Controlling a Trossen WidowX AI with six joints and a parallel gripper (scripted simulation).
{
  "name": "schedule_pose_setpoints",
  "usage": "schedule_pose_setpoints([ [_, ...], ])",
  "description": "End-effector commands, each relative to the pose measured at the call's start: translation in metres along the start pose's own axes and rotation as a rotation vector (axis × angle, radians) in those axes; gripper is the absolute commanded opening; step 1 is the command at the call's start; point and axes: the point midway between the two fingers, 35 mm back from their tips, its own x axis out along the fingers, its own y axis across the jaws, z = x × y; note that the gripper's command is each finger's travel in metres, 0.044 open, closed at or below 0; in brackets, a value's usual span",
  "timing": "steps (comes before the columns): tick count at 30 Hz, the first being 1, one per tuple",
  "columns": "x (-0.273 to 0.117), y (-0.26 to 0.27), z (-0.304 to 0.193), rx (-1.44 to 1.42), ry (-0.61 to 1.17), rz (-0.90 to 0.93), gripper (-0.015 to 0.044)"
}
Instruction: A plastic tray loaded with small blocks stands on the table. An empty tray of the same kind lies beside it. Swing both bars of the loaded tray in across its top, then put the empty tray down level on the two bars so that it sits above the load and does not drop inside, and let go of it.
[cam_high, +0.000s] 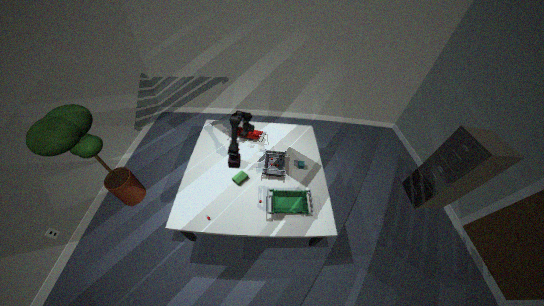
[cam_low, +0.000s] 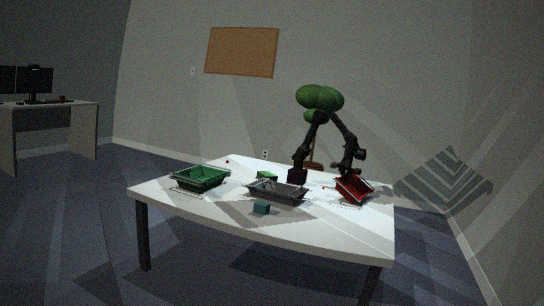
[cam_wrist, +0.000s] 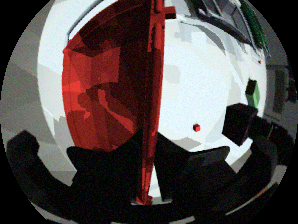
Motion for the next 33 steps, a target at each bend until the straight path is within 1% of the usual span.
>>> schedule_pose_setpoints([
  [1,-0.01,0.006,0.0,-0.001,0.0,0.029,0.0],
  [10,-0.01,0.006,0.0,-0.001,0.0,0.029,0.0],
  [13,-0.015,0.007,0.0,-0.001,0.0,0.029,0.0],
  [29,-0.102,0.012,0.001,-0.001,0.0,0.03,0.0],
  [33,-0.106,0.011,0.0,-0.001,0.0,0.03,0.0],
])
